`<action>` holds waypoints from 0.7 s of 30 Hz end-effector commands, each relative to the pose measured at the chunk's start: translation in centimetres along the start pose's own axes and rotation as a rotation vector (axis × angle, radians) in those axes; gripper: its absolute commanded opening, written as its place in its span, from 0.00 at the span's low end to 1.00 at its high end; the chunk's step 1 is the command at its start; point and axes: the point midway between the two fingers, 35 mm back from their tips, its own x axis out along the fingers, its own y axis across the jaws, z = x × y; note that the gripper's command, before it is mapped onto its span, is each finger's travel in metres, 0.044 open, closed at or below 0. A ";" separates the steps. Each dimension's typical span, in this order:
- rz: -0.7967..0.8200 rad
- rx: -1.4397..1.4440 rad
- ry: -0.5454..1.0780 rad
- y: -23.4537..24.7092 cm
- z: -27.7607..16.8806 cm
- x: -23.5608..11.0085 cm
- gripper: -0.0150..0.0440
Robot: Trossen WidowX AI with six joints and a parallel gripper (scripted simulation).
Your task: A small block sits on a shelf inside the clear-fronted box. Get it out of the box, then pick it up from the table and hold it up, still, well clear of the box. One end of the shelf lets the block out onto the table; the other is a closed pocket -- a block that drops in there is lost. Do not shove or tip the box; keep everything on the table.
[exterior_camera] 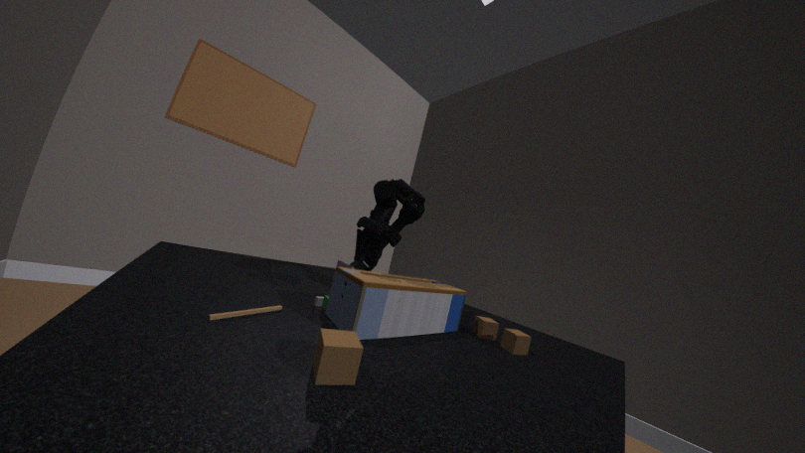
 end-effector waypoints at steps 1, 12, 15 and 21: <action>0.028 0.714 -0.076 0.0 -1.1 0.3 0.74; 0.132 1.600 -0.152 0.0 -2.4 0.3 0.74; 0.166 1.784 -0.161 0.1 -2.7 0.3 0.74; 0.249 2.154 -0.172 0.1 -3.3 0.3 0.74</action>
